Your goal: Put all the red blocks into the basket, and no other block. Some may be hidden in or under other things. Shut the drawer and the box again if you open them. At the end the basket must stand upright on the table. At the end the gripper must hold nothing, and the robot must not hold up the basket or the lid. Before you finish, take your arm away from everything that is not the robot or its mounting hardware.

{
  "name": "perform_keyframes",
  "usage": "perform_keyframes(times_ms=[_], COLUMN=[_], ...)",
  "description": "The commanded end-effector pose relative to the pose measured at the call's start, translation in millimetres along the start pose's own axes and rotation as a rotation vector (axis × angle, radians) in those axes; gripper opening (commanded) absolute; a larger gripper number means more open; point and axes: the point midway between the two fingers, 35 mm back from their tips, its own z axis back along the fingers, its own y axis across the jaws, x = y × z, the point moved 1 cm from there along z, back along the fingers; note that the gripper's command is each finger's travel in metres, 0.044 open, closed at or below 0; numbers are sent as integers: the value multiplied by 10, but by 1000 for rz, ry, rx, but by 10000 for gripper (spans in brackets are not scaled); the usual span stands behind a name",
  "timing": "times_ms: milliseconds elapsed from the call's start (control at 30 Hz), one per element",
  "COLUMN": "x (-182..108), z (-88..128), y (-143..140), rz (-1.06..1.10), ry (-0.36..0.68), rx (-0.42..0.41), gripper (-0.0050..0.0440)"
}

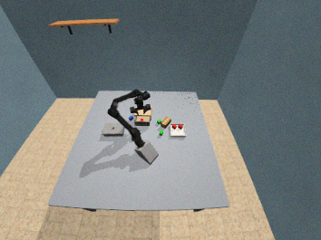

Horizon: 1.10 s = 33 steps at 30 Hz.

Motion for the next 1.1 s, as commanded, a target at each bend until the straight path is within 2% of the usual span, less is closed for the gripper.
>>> perform_keyframes(times_ms=[0, 100, 533, 733, 1067], x=[43, 43, 46, 46, 47], z=[1, 1, -858, -858, -1125], y=[-12, -12, -12, -12, -11], rz=[-219, -219, -219, -219, -219], ry=[-3, -3, -3, -3, -3], rx=[1, 1, 1, 1, 1], gripper=[237, 237, 237, 237, 237])
